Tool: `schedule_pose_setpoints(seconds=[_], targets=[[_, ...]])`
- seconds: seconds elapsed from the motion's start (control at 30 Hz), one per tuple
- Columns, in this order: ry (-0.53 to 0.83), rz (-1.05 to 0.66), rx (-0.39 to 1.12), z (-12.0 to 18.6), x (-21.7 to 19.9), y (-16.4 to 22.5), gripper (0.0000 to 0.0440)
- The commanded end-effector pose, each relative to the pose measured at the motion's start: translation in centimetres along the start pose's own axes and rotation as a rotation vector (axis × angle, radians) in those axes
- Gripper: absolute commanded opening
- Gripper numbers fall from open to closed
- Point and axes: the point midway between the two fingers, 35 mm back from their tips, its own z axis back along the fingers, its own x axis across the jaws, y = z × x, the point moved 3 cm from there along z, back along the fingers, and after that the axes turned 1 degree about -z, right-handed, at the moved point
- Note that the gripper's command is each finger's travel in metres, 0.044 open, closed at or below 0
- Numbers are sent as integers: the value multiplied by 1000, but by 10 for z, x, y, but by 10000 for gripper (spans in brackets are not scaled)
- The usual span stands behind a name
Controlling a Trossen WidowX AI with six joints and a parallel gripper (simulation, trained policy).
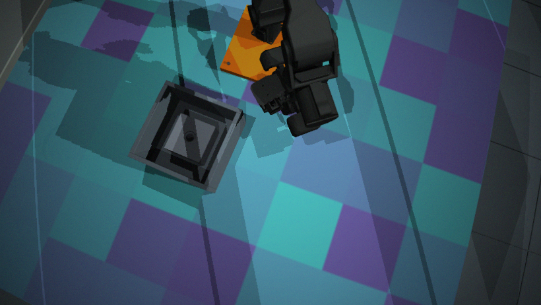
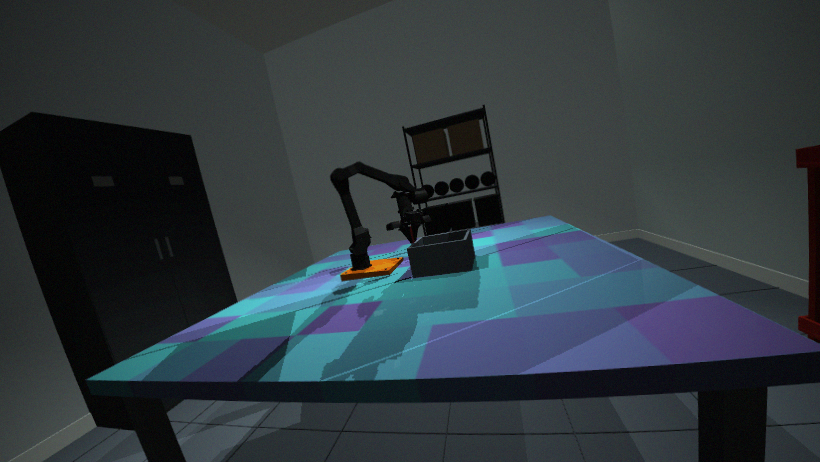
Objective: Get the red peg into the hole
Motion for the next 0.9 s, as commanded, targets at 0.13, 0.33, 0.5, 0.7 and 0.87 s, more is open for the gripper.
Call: schedule_pose_setpoints(seconds=[0.13, 0.33, 0.5, 0.7, 0.87], targets=[[-50, -66, -65, 34, 5, -24, 1], [-64, -146, -113, 43, 8, -49, 1], [-72, -209, -151, 48, 11, -72, 0], [-74, -272, -193, 49, 11, -102, 0], [-68, -309, -221, 45, 9, -127, 0]])
